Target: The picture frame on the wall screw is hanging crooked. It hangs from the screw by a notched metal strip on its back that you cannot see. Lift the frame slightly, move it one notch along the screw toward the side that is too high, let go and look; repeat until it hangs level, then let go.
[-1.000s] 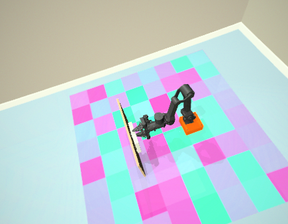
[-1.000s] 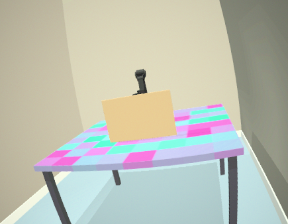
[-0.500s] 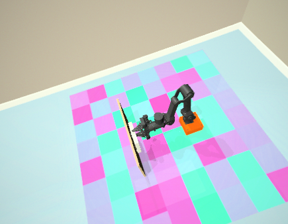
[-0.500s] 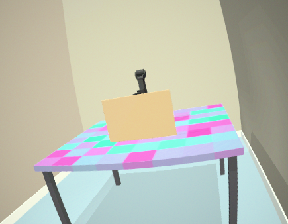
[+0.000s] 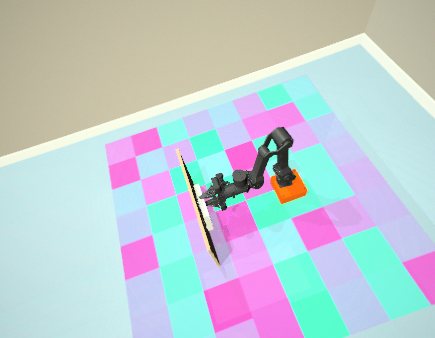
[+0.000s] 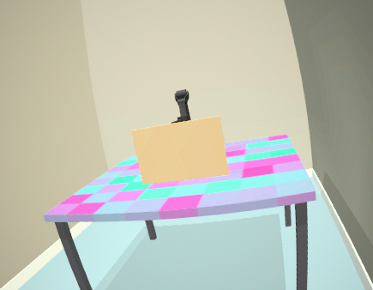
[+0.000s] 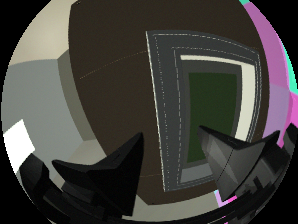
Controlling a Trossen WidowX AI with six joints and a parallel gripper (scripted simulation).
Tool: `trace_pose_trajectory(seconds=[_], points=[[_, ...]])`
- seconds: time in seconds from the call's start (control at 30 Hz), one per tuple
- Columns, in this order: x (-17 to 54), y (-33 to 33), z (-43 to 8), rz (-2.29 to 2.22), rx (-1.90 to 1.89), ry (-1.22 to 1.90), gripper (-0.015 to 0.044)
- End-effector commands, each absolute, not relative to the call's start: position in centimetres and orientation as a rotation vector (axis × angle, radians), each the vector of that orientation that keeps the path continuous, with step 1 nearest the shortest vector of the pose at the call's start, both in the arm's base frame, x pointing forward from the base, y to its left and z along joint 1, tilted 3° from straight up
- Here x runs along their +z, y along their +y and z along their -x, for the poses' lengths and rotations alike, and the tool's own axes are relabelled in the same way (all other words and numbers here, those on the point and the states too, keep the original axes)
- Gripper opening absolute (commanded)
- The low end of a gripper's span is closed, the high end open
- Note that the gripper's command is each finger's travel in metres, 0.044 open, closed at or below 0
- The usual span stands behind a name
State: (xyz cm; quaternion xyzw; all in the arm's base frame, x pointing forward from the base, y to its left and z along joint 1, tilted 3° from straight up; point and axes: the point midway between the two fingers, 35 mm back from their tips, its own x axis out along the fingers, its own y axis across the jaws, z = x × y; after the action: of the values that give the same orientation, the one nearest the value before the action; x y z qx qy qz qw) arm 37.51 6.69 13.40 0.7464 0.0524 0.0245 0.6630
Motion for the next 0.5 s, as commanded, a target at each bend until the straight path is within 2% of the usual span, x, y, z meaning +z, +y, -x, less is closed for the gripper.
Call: trace_pose_trajectory(seconds=[0.0, 0.13, 0.37, 0.47], points=[[13.55, 6.78, -37.54, -1.683, 0.062, 0.118, 0.026], [13.55, 6.78, -37.54, -1.683, 0.062, 0.118, 0.026], [13.55, 6.78, -37.54, -1.683, 0.062, 0.118, 0.0076], [13.55, 6.78, -37.54, -1.683, 0.062, 0.118, 0.0056]])
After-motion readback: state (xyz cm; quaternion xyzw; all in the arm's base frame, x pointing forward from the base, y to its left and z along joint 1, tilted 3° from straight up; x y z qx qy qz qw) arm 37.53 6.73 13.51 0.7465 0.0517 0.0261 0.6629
